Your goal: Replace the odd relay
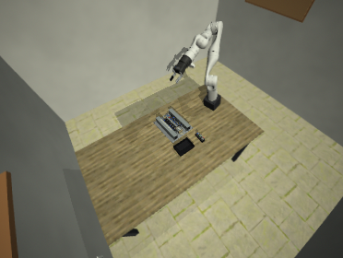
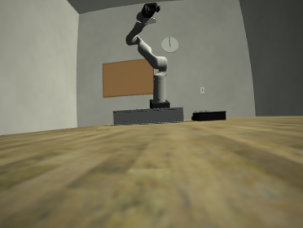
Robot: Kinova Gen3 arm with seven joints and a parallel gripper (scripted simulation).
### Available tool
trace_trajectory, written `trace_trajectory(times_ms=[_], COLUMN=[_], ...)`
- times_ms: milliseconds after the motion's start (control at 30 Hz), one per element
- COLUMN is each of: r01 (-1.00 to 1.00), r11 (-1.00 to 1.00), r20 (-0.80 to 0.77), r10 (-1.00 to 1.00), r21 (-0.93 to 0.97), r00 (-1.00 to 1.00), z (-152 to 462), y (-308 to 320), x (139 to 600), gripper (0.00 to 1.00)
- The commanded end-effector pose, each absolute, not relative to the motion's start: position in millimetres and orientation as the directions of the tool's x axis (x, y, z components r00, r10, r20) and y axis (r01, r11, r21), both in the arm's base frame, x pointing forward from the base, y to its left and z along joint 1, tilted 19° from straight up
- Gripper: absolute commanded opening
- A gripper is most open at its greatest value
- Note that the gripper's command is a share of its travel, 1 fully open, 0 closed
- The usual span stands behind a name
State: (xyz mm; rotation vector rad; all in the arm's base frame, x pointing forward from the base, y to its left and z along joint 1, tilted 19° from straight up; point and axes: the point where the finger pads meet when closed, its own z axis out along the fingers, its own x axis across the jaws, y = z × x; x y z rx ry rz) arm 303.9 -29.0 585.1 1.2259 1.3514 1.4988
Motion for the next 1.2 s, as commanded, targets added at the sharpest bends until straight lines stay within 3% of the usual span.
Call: trace_trajectory(times_ms=[0,267,1167], r01=[0.048,0.042,0.042], r11=[-0.158,-0.163,-0.163], r20=[0.165,0.168,0.168], r10=[0.952,0.95,0.95], r21=[0.986,0.986,0.986], r00=[-0.256,-0.262,-0.262], z=[596,616,608], y=[-31,-34,-32], x=[298,282,289], gripper=[1.0,1.0,1.0])
